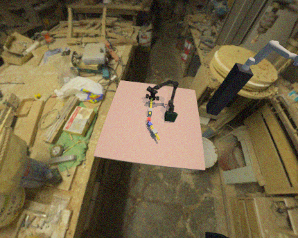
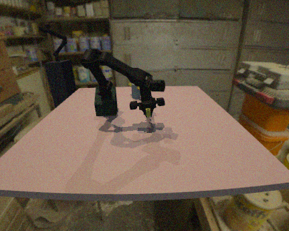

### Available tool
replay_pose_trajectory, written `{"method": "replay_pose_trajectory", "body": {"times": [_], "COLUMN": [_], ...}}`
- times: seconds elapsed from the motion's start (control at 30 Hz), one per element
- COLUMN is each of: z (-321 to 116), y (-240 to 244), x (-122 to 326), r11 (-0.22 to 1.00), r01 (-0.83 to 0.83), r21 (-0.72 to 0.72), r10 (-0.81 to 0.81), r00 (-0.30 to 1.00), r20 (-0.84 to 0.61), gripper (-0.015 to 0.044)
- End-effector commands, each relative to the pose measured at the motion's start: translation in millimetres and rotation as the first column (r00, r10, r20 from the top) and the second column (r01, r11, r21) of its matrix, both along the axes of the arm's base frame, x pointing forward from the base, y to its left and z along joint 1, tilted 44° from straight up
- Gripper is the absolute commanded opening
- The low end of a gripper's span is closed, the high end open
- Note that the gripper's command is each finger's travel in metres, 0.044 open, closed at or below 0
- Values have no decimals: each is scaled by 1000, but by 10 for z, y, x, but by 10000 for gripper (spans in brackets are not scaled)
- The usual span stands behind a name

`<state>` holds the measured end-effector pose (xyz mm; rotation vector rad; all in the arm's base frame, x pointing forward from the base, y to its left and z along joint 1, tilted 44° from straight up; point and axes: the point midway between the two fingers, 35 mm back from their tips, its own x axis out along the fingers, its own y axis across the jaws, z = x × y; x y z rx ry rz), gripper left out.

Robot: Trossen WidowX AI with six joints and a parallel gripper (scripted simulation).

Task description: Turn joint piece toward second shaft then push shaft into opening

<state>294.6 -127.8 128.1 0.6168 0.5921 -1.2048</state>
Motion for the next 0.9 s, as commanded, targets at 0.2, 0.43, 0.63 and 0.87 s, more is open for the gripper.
{"method": "replay_pose_trajectory", "body": {"times": [0.2,0.43,0.63,0.87], "z": [-12,-6,14,12], "y": [-10,-18,-16,-14], "x": [-4,-4,2,2], "r11": [999,997,998,998], "r01": [43,73,62,63], "r21": [-4,-10,-11,-11], "r10": [-44,-74,-63,-63], "r00": [998,994,996,996], "r20": [-50,-80,-63,-64], "gripper": [67,67,40,0]}}
